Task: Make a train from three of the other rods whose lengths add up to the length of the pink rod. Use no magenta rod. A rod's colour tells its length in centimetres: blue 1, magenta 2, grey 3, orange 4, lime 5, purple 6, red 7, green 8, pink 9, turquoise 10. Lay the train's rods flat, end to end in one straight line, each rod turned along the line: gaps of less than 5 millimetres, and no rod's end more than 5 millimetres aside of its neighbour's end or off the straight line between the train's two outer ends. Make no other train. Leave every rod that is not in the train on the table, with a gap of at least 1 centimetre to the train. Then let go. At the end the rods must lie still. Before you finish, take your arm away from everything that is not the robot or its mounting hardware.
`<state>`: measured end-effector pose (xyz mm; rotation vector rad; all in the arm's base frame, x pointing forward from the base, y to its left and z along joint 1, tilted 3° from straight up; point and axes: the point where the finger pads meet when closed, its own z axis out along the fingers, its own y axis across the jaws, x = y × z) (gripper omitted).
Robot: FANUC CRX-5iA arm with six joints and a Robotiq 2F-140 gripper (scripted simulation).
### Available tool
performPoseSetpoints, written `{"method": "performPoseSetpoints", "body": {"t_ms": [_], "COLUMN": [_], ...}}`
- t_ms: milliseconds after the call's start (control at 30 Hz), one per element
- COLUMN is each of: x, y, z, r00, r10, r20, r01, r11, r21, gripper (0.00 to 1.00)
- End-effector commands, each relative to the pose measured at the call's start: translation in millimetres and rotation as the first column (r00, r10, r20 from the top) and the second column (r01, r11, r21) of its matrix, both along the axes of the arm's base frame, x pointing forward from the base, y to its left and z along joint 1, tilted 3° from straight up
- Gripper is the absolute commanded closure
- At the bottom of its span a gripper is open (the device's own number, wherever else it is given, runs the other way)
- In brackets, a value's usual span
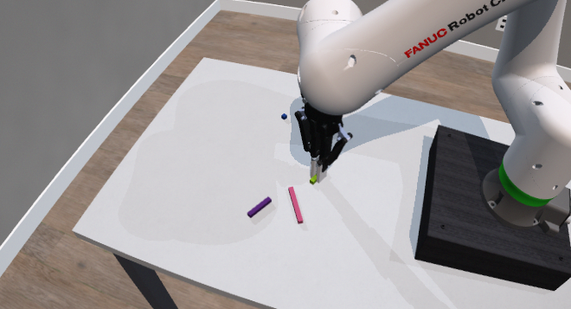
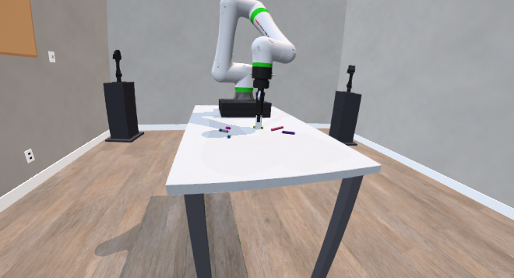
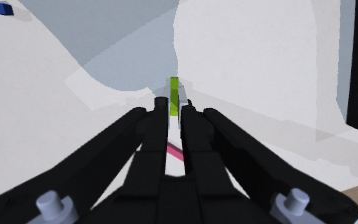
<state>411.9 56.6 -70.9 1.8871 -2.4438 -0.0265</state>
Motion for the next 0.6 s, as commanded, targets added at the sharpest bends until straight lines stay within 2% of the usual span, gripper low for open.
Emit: {"method": "performPoseSetpoints", "body": {"t_ms": [0, 567], "x": [0.2, 0.3], "y": [0.0, 0.0], "z": [0.1, 1.6], "r00": [1.000, 1.000], "r10": [0.000, 0.000], "r20": [0.000, 0.000], "r01": [0.000, 0.000], "r11": [1.000, 1.000], "r21": [0.000, 0.000], "gripper": [0.97, 0.97]}}
